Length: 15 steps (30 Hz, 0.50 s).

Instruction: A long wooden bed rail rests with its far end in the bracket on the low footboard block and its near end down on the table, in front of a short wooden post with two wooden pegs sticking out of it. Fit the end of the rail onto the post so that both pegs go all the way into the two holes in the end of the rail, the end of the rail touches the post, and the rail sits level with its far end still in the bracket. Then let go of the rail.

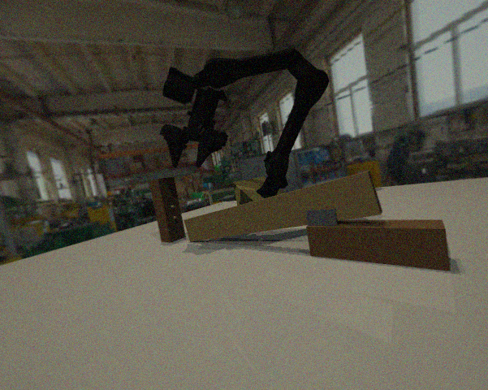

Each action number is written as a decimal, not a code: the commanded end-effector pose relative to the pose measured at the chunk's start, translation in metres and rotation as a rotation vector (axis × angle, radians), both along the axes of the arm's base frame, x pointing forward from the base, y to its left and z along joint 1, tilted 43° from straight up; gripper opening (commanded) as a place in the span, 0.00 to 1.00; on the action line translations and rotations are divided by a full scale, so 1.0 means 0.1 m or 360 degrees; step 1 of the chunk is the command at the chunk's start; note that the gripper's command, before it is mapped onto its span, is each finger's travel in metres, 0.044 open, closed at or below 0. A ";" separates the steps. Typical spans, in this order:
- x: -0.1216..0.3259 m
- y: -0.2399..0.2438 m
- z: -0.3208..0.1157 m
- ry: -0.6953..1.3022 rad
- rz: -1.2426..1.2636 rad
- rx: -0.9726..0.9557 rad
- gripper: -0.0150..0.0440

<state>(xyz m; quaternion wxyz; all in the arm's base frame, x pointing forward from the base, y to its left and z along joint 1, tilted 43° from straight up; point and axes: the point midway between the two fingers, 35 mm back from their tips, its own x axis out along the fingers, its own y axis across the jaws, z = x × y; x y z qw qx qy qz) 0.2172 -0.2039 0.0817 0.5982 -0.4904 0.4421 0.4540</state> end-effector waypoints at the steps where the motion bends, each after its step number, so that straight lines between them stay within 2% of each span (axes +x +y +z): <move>1: 0.31 0.40 -0.17 -0.0009 0.0028 0.0359 1.00; 7: 0.69 1.03 -0.32 0.0062 -0.0017 0.0953 1.00; 15: 0.74 1.10 -0.31 0.0065 -0.0020 0.0971 1.00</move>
